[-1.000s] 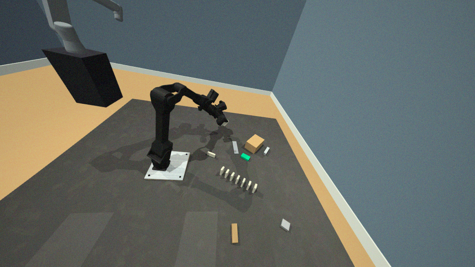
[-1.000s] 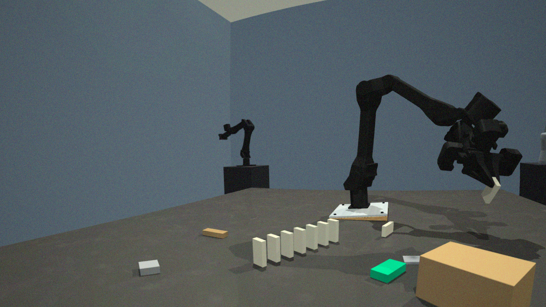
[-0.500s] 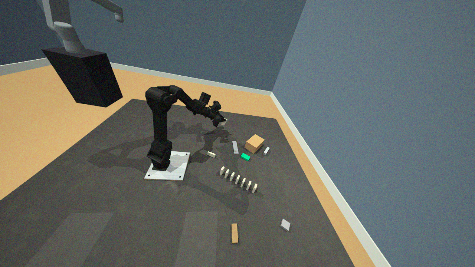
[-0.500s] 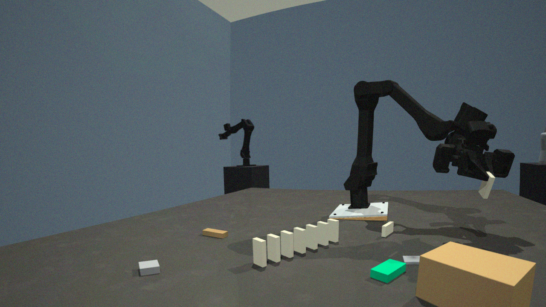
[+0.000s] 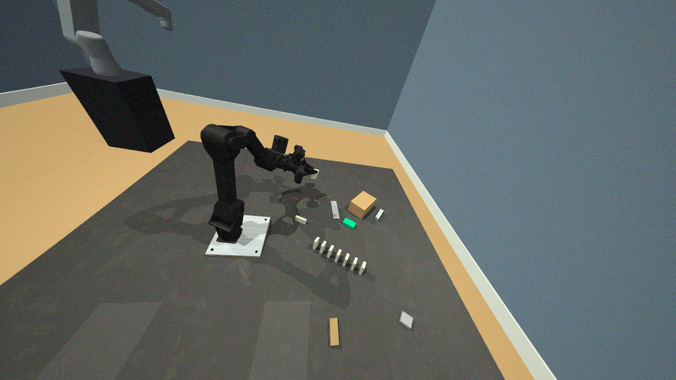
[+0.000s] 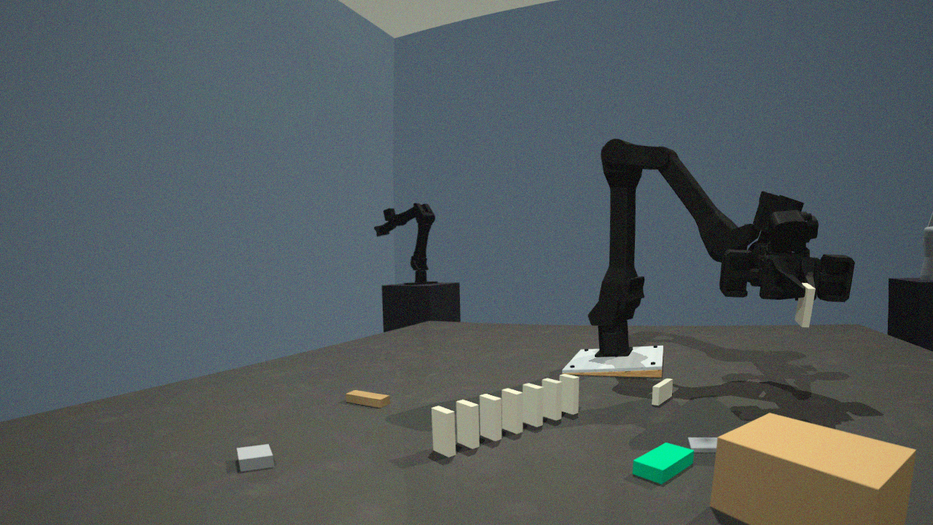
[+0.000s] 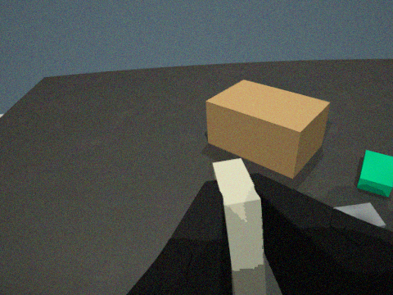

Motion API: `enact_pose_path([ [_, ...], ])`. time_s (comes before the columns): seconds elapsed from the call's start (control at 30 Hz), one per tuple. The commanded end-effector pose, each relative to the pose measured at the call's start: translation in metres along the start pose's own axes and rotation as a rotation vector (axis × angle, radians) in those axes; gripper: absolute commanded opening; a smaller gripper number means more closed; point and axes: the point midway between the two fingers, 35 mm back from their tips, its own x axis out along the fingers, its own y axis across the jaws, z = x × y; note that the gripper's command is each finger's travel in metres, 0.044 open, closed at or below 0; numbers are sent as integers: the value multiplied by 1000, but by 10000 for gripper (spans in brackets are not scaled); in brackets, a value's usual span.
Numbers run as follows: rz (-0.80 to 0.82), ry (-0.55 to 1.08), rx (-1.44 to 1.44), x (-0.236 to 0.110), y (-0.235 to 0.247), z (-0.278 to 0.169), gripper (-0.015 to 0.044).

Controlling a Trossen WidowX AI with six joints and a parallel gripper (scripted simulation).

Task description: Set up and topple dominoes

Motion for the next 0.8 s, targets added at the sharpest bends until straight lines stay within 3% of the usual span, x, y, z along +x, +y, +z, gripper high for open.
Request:
enact_pose_path([
  [0.0, -28, -40, 17, -9, -10, 0, 28],
  [0.33, -93, -116, 76, -31, -37, -4, 28],
  [0.77, -95, -117, 77, -31, -37, -5, 28],
])
